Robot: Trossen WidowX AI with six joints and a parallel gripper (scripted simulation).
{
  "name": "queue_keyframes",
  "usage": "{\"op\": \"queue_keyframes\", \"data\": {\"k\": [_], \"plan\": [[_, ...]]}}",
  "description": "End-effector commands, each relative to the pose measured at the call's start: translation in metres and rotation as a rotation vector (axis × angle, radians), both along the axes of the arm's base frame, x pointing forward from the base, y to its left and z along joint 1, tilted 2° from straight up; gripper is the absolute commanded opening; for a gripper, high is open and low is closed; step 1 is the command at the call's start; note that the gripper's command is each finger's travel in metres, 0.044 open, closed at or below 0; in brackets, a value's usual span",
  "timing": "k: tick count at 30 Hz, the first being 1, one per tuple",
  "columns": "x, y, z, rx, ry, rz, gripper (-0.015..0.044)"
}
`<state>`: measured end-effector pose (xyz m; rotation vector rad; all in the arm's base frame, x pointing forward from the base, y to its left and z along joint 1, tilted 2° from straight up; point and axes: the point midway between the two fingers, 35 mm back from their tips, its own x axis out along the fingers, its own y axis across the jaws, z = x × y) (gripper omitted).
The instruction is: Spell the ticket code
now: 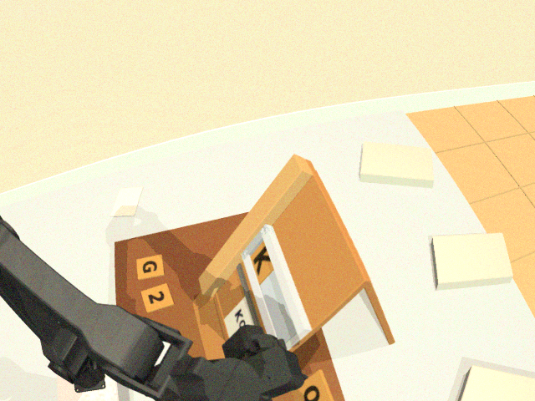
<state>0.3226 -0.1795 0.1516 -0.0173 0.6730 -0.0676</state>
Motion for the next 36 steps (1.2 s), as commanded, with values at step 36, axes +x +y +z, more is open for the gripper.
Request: {"op": "queue_keyframes", "data": {"k": [36], "plan": [[0.0,0.019,-0.002,0.007,-0.001,0.0,0.0]]}}
